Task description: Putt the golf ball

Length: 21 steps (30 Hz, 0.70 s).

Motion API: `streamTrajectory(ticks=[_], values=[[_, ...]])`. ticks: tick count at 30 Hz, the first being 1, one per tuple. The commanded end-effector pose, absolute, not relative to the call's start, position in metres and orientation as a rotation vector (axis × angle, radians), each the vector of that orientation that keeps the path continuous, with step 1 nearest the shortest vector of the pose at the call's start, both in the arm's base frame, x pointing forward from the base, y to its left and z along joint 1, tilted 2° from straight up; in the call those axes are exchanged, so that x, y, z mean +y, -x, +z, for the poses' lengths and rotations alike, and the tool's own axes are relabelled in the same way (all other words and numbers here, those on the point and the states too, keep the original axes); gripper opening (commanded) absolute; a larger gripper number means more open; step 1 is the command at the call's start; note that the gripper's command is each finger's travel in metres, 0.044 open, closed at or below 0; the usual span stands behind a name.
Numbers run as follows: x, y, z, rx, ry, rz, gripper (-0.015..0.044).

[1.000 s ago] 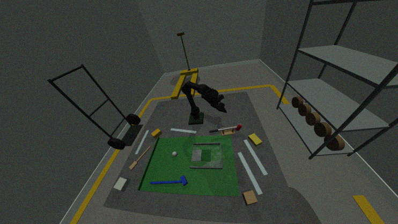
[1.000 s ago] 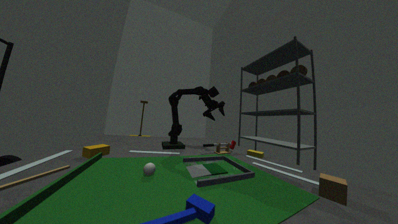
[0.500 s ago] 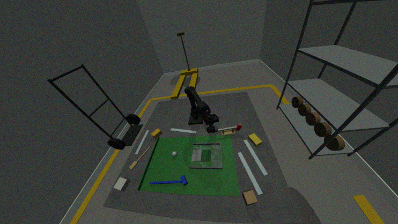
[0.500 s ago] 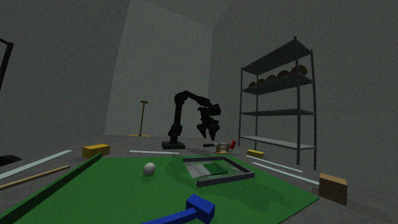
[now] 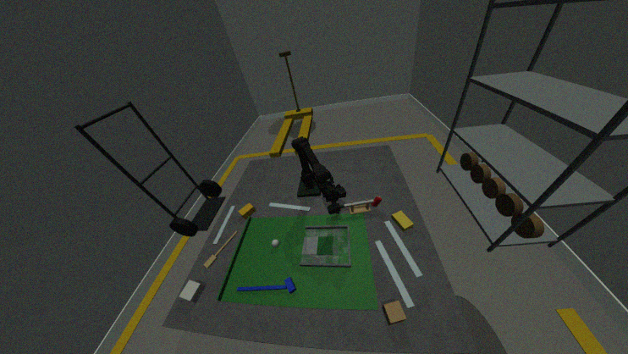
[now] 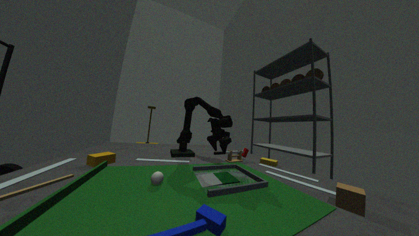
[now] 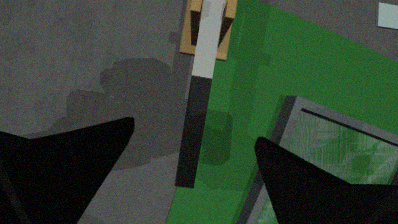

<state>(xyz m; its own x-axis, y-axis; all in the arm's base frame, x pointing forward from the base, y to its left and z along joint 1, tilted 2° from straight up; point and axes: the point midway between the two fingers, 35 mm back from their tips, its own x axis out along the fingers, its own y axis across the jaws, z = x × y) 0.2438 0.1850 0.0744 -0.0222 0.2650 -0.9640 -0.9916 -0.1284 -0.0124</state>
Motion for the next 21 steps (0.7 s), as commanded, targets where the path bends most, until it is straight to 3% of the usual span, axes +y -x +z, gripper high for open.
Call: streamTrajectory(ticks=[1, 21], values=[[0.183, -0.242, 0.061, 0.966, 1.094, 1.421, 0.0440], [0.183, -0.242, 0.037, 0.967, 1.094, 1.421, 0.0440]])
